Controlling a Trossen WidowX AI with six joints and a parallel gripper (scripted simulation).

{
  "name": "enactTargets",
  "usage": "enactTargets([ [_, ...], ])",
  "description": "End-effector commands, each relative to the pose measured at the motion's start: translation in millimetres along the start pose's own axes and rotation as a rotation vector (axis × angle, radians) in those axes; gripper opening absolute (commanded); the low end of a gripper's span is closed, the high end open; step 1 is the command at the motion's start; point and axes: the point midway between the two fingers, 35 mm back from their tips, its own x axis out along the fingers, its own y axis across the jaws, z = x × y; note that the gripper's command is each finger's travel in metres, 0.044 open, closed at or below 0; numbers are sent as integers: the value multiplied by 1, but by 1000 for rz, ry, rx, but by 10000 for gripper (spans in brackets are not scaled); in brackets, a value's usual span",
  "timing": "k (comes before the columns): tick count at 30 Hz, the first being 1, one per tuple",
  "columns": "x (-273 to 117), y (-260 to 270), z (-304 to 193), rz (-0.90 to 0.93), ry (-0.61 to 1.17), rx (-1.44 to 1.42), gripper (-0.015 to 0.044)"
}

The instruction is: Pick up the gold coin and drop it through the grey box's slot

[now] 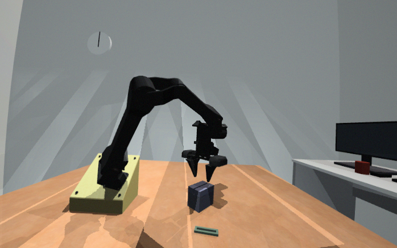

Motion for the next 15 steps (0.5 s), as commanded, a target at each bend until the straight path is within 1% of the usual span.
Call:
enactTargets([
  [1, -15, 0, 1, 3, -5, 4, 423],
  [2, -27, 1, 0, 3, -2, 2, 440],
  [4, -46, 1, -3, 1, 2, 0, 440],
  [5, -48, 1, -3, 0, 3, 0, 440],
  [15, -48, 1, -3, 0, 3, 0, 440],
])
